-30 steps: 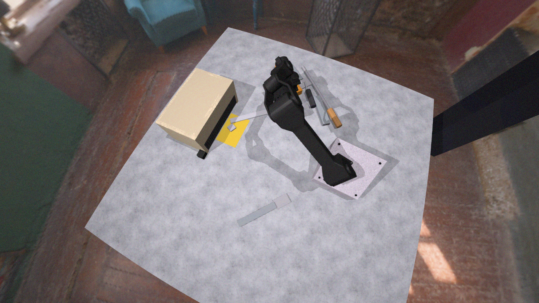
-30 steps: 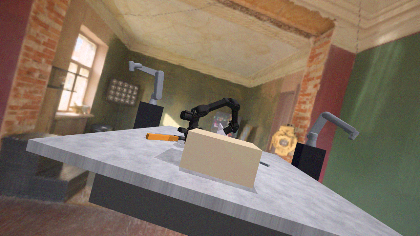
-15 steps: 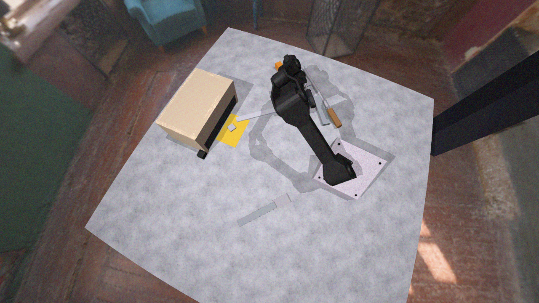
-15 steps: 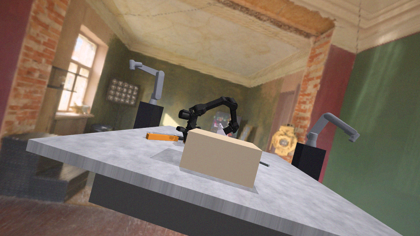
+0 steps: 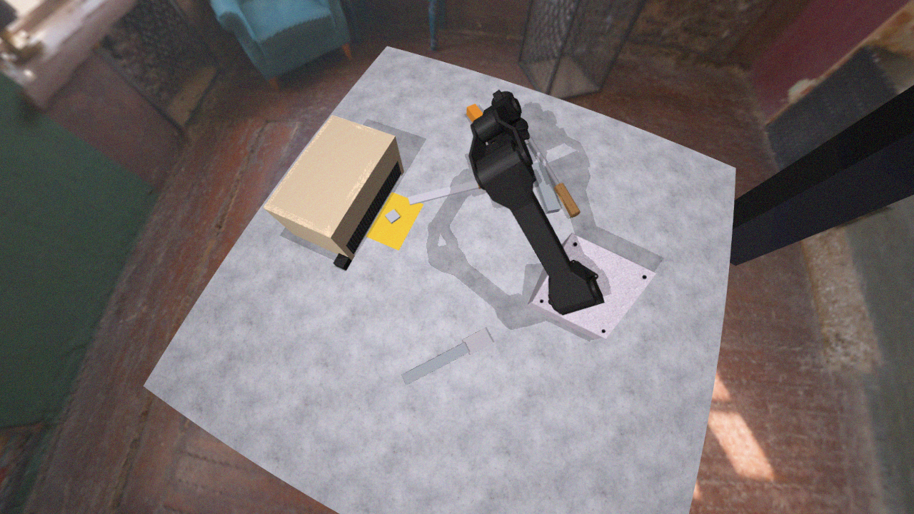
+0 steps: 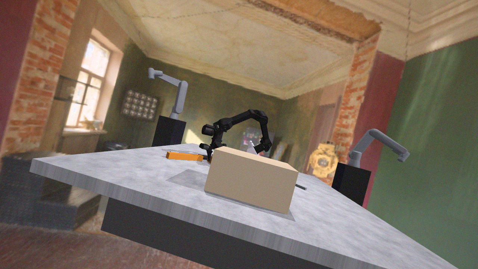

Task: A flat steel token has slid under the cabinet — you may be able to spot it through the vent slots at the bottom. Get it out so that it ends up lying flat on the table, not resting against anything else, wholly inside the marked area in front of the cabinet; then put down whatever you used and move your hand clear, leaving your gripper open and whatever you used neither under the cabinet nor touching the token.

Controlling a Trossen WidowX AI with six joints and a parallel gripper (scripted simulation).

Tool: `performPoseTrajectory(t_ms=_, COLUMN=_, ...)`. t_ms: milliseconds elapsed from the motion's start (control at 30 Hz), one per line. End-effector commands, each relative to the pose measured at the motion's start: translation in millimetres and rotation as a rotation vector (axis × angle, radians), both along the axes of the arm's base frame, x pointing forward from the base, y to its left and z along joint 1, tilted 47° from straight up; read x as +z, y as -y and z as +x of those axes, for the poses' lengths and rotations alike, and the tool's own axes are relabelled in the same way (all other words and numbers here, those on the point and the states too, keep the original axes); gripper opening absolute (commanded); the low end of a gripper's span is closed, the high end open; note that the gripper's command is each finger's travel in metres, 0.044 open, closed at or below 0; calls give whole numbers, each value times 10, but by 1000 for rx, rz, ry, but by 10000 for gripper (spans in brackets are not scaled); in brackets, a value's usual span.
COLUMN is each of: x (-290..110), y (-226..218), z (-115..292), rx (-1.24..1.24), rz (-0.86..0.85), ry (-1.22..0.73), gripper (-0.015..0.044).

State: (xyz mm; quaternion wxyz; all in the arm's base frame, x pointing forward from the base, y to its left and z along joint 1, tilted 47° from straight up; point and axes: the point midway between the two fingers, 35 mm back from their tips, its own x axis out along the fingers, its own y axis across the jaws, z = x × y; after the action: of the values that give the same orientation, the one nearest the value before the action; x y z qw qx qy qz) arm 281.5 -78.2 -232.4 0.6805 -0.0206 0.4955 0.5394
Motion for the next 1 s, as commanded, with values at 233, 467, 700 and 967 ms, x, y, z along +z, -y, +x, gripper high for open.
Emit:
performPoseTrajectory(t_ms=233, x=6, y=-5, z=7, rx=1, rz=0, ry=0, gripper=315)
performPoseTrajectory(t_ms=467, x=416, y=454, z=76, rx=-3, rz=-5, ry=3, gripper=440)
performPoseTrajectory(t_ms=700, x=557, y=599, z=42, rx=-14, rz=5, ry=-7, gripper=440)
performPoseTrajectory(t_ms=967, x=557, y=599, z=42, rx=-14, rz=5, ry=-7, gripper=440)
